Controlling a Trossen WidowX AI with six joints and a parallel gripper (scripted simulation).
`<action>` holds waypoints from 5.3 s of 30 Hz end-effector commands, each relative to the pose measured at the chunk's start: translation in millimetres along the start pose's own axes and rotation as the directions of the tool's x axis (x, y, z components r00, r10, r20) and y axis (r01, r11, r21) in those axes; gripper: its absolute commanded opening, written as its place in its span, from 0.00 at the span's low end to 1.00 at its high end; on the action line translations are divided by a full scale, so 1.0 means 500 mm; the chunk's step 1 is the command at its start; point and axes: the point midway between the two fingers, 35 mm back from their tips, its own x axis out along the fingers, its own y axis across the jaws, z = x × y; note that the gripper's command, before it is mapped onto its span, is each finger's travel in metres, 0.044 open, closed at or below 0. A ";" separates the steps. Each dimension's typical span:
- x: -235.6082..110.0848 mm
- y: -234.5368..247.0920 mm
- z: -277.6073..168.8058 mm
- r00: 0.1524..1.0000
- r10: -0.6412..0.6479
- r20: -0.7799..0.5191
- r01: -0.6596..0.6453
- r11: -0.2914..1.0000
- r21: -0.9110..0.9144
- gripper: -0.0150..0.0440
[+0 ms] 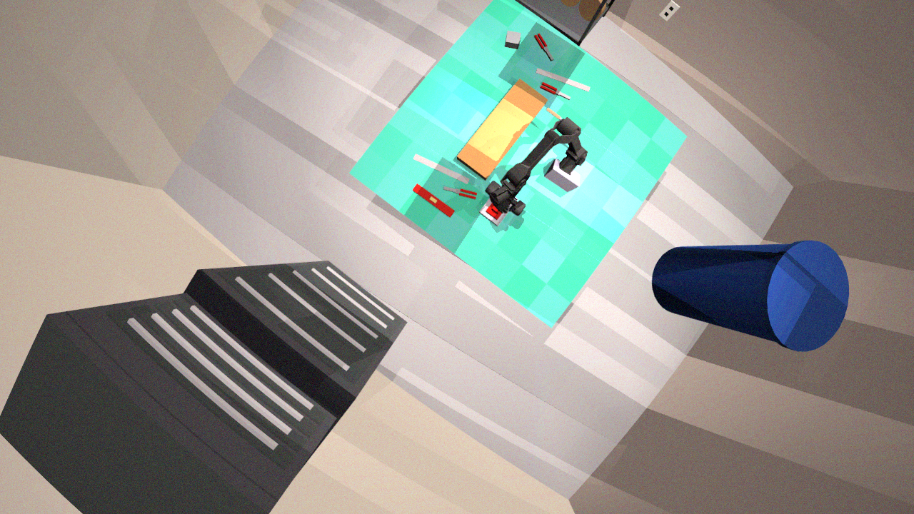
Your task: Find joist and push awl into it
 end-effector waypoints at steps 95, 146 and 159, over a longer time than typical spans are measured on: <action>-0.168 -0.180 -1.135 0.958 0.050 -0.281 0.280 0.018 0.960 0.60; -0.315 -0.300 -0.956 0.946 -0.174 -0.274 0.283 0.024 0.959 0.25; -0.363 -0.378 -0.830 0.892 -0.407 -0.196 0.256 0.099 0.962 0.25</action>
